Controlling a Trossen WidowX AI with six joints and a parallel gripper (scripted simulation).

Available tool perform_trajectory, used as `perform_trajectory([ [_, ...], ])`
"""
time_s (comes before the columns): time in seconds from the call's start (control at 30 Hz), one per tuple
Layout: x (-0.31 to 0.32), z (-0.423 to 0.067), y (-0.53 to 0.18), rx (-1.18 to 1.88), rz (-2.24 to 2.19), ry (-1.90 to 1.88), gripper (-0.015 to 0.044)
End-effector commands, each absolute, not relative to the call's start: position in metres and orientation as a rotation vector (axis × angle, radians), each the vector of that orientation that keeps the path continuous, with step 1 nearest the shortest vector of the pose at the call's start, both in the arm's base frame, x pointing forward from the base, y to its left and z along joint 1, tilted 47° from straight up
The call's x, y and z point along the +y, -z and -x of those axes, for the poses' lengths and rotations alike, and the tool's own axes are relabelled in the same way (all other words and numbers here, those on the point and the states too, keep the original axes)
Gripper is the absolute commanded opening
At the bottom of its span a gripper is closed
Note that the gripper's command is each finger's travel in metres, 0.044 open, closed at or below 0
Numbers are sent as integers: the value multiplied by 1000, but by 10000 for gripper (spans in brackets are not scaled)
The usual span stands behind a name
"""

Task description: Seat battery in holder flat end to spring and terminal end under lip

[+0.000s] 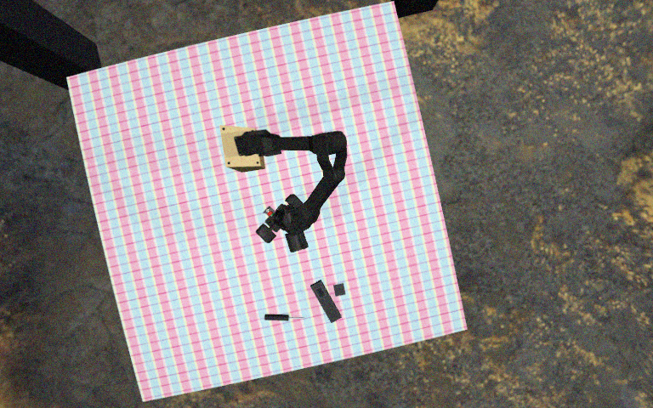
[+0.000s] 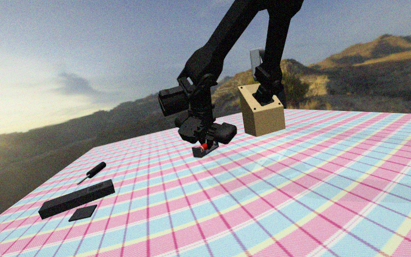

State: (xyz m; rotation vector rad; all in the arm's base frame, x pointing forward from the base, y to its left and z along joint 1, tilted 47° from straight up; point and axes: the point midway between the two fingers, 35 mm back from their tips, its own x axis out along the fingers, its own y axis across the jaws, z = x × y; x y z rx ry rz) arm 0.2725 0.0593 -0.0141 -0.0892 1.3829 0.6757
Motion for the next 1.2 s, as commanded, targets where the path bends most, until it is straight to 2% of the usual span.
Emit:
perform_trajectory([
  [0.0,59,-269,16,1395,82,-672,61],
  [1.17,59,-268,16,1375,77,-666,61],
])
